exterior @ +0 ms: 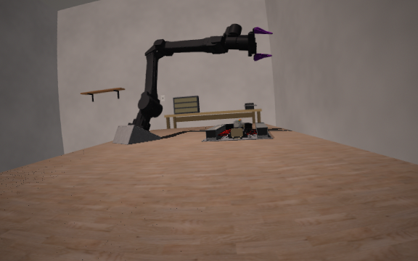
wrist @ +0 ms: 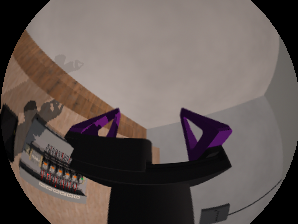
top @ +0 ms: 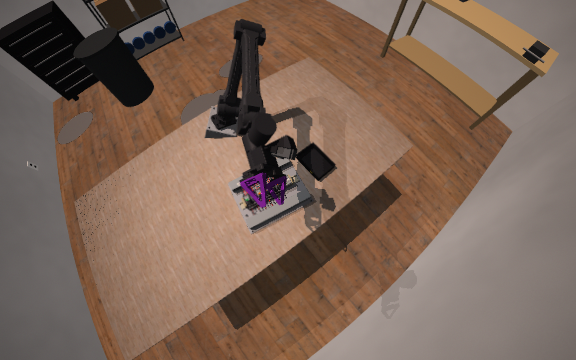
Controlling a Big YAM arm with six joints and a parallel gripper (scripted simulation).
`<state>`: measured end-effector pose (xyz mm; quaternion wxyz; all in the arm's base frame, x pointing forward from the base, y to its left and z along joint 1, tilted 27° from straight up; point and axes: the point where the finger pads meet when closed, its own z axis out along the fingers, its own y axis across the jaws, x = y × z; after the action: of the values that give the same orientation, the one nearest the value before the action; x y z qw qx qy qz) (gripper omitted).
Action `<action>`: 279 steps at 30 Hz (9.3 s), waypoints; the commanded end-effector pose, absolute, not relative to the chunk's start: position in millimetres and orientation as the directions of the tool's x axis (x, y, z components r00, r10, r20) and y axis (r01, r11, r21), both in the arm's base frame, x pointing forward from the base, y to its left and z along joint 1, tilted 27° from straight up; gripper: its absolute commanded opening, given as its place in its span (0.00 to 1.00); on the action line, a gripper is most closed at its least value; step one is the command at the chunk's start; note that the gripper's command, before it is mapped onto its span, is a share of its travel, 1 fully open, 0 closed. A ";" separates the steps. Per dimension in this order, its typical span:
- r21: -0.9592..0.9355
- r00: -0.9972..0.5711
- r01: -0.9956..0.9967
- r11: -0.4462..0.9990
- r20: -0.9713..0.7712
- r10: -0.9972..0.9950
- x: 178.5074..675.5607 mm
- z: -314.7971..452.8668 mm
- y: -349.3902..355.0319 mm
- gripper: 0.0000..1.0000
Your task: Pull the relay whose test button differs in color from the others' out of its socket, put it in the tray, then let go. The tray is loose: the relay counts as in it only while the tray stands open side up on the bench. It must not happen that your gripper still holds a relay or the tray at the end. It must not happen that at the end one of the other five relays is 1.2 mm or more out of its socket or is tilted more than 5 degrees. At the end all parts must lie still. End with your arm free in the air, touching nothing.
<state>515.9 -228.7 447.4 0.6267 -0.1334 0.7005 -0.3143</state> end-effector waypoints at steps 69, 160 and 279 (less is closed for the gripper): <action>-0.610 -0.141 0.243 0.754 -0.791 -0.595 513.2 478.2 -230.6 0.59; -0.255 -0.072 -0.950 0.181 -0.387 -0.919 449.8 241.0 -55.1 0.59; -0.254 -0.079 -0.949 0.186 -0.380 -0.922 436.0 203.0 -139.8 0.59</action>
<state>428.4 -130.5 181.7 0.2218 -0.6337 0.7392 0.0530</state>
